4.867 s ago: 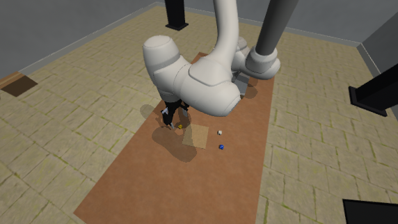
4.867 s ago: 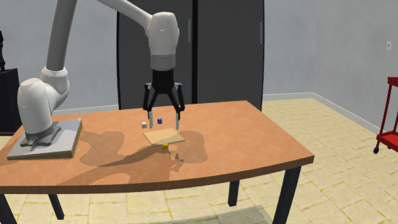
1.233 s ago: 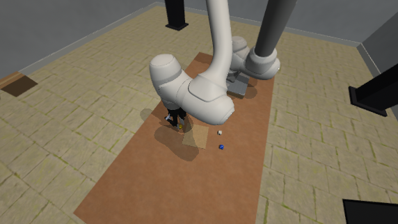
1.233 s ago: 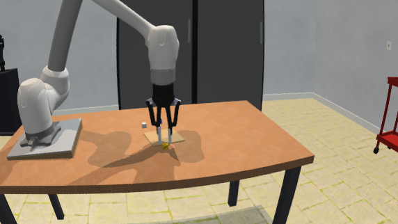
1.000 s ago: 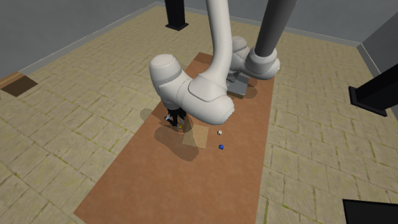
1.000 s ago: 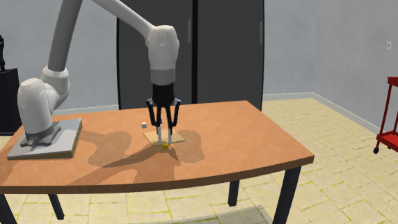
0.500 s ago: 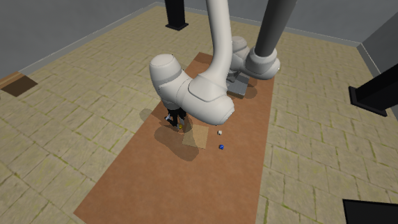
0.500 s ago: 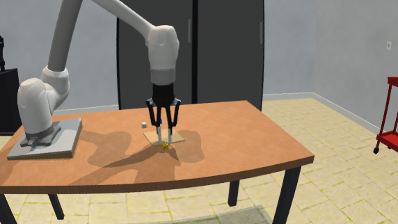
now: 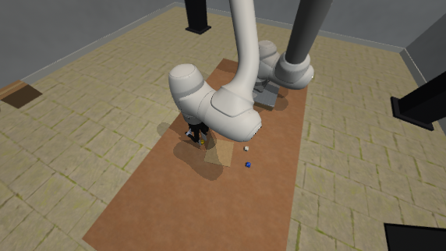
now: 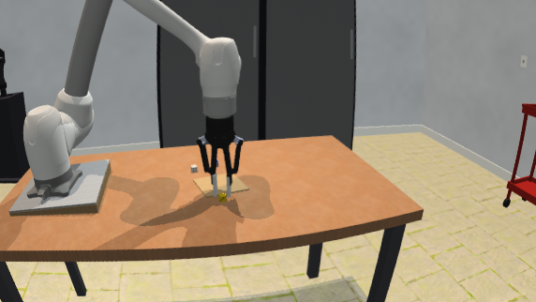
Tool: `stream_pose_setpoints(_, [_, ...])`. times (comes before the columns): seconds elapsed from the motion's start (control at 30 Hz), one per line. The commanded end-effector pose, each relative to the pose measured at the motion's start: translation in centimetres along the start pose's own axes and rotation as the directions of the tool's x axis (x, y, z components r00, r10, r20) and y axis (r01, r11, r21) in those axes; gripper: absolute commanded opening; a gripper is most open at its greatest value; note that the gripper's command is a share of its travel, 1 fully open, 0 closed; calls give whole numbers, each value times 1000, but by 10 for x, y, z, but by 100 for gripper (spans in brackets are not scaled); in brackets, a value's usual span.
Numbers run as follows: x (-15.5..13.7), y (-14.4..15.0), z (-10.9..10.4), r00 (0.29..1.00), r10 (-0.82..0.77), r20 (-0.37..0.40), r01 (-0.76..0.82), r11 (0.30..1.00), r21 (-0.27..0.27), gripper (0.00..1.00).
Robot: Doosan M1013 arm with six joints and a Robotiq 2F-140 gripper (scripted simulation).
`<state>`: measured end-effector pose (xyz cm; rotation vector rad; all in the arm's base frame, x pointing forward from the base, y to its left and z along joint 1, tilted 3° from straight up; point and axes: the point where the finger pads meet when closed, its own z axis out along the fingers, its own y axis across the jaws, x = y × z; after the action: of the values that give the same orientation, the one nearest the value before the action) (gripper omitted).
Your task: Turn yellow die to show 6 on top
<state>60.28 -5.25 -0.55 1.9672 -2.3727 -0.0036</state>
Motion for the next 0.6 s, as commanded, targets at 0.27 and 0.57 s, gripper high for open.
stream_pose_setpoints(0.27, [0, 0, 15, 1000, 0, 0, 0, 1000, 0, 21])
stream_pose_setpoints(0.57, [0, 0, 16, 1000, 0, 0, 0, 1000, 0, 21])
